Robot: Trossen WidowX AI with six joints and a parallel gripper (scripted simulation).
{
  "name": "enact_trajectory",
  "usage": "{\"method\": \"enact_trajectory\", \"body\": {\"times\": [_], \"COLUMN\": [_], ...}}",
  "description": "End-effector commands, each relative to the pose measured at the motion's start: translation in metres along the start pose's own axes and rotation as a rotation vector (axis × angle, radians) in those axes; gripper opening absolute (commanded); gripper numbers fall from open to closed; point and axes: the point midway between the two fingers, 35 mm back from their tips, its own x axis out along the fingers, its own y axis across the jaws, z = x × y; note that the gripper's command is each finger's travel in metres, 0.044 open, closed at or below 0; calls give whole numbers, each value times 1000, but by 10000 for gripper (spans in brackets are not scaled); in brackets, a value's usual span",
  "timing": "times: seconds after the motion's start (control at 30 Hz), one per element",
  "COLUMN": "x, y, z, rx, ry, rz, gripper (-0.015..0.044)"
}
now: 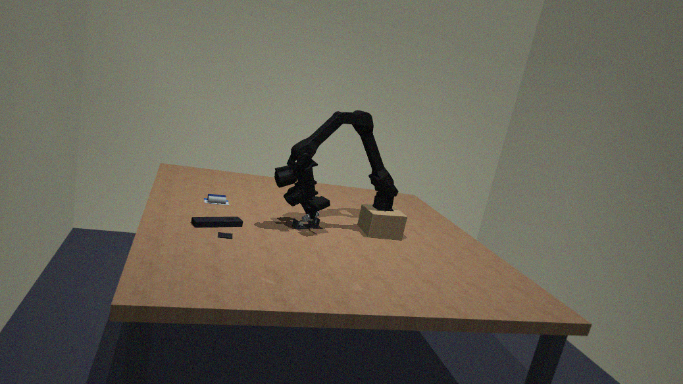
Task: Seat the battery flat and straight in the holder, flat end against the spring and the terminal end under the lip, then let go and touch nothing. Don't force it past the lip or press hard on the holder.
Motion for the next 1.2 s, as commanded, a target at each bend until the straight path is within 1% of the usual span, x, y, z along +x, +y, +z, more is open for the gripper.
{"method": "enact_trajectory", "body": {"times": [0.0, 0.67, 1.17], "x": [1, 8, 7], "y": [-1, 0, -1], "z": [2, 9, 17], "rx": [5, 5, 6], "ry": [28, 159, 162], "rz": [-2, 1, 6], "gripper": [73, 73, 73]}}
